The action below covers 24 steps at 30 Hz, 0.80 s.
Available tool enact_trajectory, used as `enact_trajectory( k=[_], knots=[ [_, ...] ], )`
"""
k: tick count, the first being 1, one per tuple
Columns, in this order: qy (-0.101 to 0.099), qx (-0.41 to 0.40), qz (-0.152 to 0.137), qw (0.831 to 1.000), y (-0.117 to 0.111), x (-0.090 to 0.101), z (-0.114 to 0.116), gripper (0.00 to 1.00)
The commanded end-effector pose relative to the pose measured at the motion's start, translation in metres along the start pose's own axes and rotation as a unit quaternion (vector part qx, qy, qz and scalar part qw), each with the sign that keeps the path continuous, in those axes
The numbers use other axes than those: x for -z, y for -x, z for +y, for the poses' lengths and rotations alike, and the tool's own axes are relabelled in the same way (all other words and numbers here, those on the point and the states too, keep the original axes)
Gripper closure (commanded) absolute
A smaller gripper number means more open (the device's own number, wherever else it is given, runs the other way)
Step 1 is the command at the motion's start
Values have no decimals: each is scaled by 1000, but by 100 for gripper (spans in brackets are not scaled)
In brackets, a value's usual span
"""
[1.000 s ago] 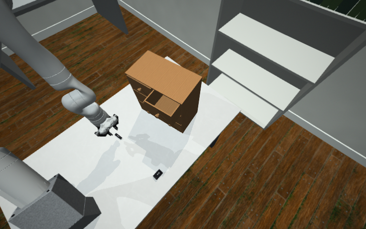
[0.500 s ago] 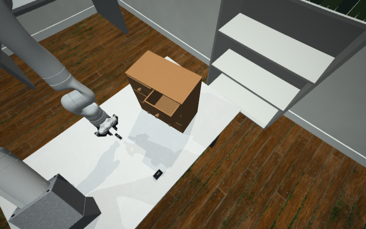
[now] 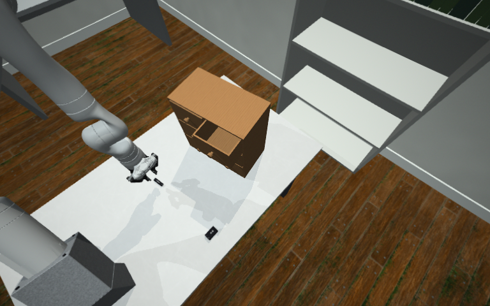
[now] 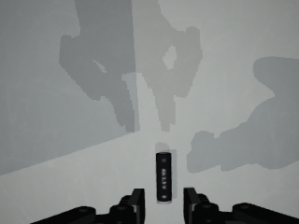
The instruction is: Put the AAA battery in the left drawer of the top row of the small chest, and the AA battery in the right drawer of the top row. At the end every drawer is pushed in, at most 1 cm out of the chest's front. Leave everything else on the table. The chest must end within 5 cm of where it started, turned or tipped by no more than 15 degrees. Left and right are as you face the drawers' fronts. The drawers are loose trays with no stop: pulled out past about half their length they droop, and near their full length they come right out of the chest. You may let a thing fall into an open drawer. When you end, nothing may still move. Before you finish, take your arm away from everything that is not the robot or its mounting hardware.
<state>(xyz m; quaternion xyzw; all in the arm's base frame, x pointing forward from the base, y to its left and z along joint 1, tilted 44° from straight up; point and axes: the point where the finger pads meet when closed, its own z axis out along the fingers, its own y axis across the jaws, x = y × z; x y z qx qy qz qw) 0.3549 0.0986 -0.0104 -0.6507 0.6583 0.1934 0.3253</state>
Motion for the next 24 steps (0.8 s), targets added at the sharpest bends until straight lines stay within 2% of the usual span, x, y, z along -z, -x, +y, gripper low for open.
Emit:
enact_trajectory(
  k=[1, 7, 24],
  knots=[
    [0, 0, 0, 1000, 0, -2, 0, 71],
    [0, 0, 0, 1000, 0, -7, 0, 71],
    [0, 0, 0, 1000, 0, -43, 0, 71]
  ],
)
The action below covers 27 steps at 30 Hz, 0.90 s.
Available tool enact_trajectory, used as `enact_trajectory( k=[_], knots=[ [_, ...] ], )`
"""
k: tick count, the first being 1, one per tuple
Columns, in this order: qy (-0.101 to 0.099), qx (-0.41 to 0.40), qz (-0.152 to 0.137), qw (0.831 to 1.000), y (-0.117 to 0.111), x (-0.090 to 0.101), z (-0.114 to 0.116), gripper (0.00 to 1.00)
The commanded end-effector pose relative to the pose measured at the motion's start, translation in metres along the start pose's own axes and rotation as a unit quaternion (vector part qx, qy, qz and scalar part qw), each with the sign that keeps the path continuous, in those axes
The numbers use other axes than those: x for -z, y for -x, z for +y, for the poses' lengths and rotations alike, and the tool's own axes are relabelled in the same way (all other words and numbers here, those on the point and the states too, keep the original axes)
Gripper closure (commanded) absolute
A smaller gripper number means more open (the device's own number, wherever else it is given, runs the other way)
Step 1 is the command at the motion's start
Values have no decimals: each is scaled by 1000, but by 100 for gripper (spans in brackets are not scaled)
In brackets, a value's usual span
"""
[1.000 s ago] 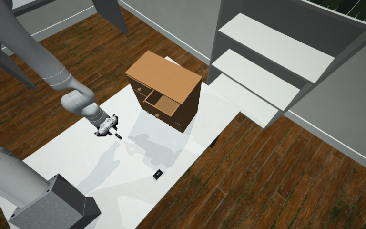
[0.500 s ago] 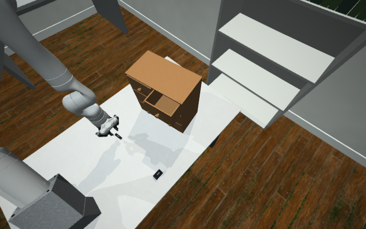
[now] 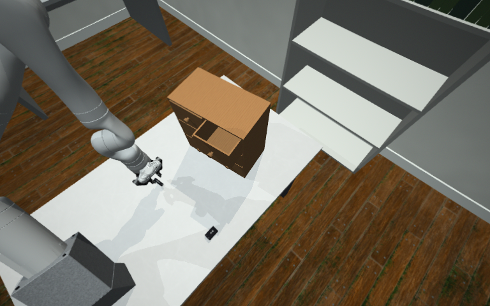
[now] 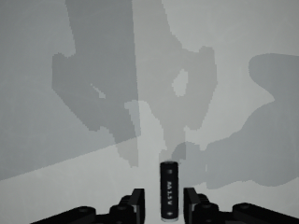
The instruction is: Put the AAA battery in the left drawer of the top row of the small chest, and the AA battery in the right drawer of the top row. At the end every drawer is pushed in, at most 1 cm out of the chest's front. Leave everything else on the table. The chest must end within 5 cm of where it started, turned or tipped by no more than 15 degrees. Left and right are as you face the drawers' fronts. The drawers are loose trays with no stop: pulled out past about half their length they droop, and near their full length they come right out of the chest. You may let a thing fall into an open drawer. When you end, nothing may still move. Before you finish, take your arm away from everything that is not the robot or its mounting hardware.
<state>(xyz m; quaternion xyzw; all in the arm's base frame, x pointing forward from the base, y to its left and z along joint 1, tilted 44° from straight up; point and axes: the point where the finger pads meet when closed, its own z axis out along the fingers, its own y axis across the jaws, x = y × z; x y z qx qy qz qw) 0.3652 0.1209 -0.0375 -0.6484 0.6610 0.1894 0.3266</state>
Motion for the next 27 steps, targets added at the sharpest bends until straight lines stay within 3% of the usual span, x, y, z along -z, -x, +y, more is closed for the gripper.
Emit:
enact_trajectory(
  k=[1, 27],
  knots=[
    [5, 1, -2, 1000, 3, -9, 4, 71],
    [5, 1, -2, 1000, 3, -15, 4, 71]
  ],
)
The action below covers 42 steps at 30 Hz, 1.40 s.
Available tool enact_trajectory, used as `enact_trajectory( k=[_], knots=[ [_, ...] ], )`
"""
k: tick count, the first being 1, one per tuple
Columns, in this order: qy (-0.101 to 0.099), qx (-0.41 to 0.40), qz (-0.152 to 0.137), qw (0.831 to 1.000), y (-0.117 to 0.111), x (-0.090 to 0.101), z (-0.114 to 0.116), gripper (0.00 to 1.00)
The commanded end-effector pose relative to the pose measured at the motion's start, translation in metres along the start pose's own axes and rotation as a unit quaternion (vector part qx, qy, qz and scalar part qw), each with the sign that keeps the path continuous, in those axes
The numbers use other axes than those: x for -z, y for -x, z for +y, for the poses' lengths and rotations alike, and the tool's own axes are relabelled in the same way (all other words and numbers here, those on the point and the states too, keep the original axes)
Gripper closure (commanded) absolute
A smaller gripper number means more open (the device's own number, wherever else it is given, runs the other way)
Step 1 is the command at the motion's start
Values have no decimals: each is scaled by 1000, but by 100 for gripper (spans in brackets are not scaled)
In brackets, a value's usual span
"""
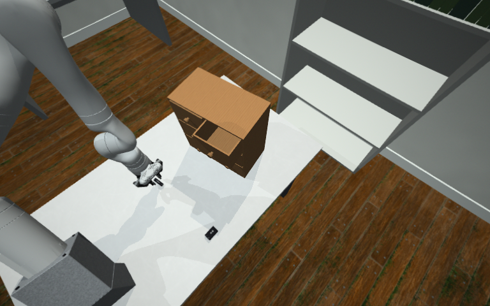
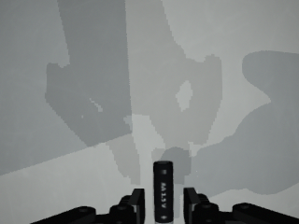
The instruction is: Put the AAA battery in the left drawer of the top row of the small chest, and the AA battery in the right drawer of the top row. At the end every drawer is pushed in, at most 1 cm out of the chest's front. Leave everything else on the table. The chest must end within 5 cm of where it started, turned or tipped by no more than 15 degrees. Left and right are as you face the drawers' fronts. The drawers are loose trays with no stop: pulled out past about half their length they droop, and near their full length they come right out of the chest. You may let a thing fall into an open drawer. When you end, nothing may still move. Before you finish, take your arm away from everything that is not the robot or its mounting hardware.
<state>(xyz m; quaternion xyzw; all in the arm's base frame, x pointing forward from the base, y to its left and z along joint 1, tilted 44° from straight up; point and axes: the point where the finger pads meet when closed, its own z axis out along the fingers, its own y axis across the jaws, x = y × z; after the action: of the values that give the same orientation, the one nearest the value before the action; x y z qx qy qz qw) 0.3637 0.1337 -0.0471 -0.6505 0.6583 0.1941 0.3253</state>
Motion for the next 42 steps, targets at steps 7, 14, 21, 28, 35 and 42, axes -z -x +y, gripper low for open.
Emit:
enact_trajectory(
  k=[7, 14, 21, 28, 35, 42],
  knots=[
    [-1, 0, 0, 1000, 0, 0, 0, 71],
    [-1, 0, 0, 1000, -1, 0, -1, 71],
    [-1, 0, 0, 1000, -1, 0, -1, 71],
    [-1, 0, 0, 1000, -1, 0, -1, 71],
    [-1, 0, 0, 1000, -1, 0, -1, 71],
    [-1, 0, 0, 1000, -1, -4, -1, 71]
  ],
)
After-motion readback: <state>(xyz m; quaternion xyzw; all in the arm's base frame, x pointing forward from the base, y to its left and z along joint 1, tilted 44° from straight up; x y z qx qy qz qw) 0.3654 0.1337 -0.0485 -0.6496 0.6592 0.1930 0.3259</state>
